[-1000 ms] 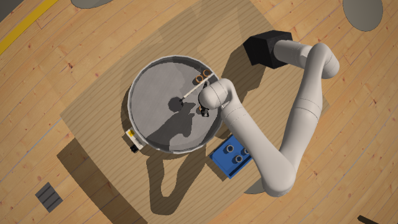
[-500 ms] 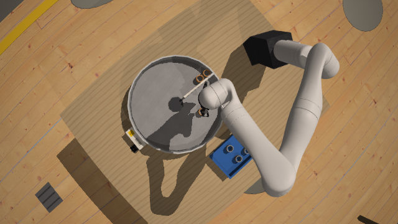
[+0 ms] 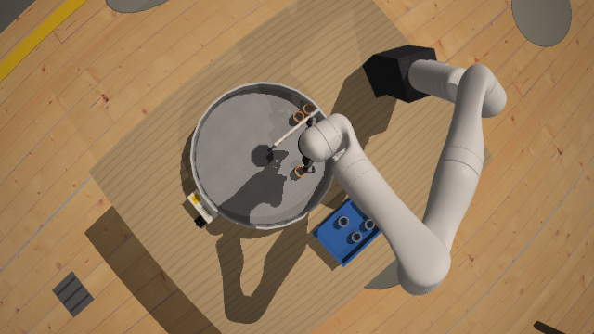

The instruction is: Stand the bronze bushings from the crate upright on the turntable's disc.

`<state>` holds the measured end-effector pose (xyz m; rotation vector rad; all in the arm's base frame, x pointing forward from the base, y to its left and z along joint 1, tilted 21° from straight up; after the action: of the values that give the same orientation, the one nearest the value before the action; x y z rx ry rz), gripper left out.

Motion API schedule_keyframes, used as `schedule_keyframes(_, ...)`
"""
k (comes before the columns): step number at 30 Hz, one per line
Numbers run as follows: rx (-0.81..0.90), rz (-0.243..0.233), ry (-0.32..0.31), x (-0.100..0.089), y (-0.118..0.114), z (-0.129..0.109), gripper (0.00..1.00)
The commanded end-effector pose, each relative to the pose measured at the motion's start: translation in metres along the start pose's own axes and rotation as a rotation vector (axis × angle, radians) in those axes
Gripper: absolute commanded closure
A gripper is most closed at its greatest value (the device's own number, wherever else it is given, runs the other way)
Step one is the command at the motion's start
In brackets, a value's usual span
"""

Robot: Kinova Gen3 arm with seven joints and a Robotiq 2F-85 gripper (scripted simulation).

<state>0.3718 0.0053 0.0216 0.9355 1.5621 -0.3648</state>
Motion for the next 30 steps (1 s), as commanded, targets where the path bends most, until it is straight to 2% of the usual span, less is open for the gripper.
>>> schedule_keyframes(1, -0.002, 0.019, -0.011, -0.02, 0.006, 0.002, 0.0)
schedule_keyframes(3, -0.002, 0.019, -0.011, -0.02, 0.006, 0.002, 0.0)
schedule_keyframes(8, -0.002, 0.019, -0.011, -0.046, 0.005, 0.001, 0.0)
schedule_keyframes(12, -0.002, 0.019, -0.011, -0.055, 0.005, 0.001, 0.0)
schedule_keyframes(30, -0.002, 0.019, -0.011, -0.057, 0.005, 0.001, 0.0)
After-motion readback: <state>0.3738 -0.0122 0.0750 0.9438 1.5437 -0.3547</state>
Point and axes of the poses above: the point where the finger pads meet when closed, its own x axis out along the fingers, its own y axis across the jaws, z = x × y, the point moved 8 cm from there along -x, back along the fingers, and after that the axes turned 11 degrees about x, right-handed, at the moved point
